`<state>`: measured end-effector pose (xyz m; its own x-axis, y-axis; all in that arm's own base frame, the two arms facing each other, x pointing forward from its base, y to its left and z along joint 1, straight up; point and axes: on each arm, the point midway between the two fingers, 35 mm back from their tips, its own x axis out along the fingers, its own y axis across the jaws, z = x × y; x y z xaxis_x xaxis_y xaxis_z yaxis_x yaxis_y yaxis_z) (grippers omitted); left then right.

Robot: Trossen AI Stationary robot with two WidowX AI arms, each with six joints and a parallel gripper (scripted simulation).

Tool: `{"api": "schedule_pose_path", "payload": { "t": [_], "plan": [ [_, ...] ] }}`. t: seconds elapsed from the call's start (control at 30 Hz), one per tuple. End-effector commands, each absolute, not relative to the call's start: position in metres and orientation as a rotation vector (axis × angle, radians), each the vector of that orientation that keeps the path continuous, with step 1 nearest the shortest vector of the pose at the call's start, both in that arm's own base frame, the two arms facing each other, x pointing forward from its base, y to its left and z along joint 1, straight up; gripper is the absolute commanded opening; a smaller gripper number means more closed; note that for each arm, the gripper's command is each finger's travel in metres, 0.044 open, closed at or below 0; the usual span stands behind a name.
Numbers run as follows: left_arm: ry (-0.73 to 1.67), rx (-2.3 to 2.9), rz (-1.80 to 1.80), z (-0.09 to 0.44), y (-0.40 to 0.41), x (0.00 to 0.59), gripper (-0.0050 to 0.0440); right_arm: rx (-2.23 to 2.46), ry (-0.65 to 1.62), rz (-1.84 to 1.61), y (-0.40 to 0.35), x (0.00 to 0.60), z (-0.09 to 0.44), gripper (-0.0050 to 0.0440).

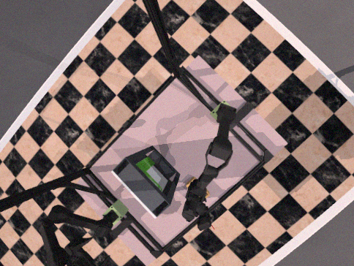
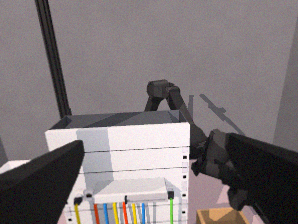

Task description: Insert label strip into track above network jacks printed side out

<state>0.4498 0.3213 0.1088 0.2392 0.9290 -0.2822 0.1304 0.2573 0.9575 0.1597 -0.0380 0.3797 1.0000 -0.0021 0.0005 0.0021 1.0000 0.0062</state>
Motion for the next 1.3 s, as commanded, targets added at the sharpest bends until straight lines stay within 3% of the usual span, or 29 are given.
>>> {"api": "schedule_pose_path", "payload": {
  "t": [0.0,1.27],
  "plan": [
    [1.156,1.184,0.823,0.137,0.319,0.449,-0.005,-0.005,-0.002,0.0,-0.037,0.159,0.383,0.044],
    [1.154,1.224,0.955,0.145,0.301,0.439,-0.005,-0.005,-0.002,0.0,-0.037,0.159,0.383,0.044]
  ]
}}
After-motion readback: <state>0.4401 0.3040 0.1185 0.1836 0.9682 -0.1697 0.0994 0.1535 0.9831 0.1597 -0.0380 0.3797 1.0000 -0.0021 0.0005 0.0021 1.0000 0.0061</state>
